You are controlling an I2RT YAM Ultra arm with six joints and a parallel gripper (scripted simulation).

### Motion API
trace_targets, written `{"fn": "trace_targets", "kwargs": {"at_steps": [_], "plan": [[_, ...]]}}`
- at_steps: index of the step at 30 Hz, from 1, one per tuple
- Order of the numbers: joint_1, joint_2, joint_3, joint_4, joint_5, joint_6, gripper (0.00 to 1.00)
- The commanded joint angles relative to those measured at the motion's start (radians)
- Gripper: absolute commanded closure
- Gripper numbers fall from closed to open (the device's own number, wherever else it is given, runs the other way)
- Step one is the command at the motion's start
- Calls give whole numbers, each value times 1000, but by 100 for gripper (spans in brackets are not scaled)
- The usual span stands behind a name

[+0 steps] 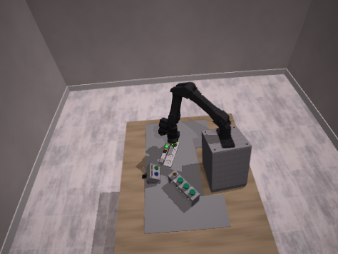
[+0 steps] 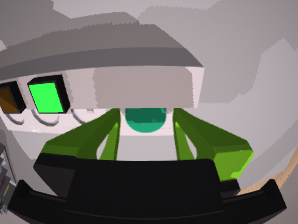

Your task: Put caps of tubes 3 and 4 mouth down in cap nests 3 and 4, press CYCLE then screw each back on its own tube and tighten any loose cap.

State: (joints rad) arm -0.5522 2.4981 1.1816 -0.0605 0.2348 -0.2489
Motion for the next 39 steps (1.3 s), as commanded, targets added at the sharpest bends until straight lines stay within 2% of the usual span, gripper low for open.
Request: {"fn": "trace_targets", "kwargs": {"at_steps": [1,19,20,34,39], "plan": [[2,-7,2,3,-1,-1,53],[1,-4,-10,17,-1,-2,53],[1,-4,-10,17,-1,-2,100],[1,-4,-10,17,-1,-2,100],[17,-93,-51,-34,2,14,100]]}}
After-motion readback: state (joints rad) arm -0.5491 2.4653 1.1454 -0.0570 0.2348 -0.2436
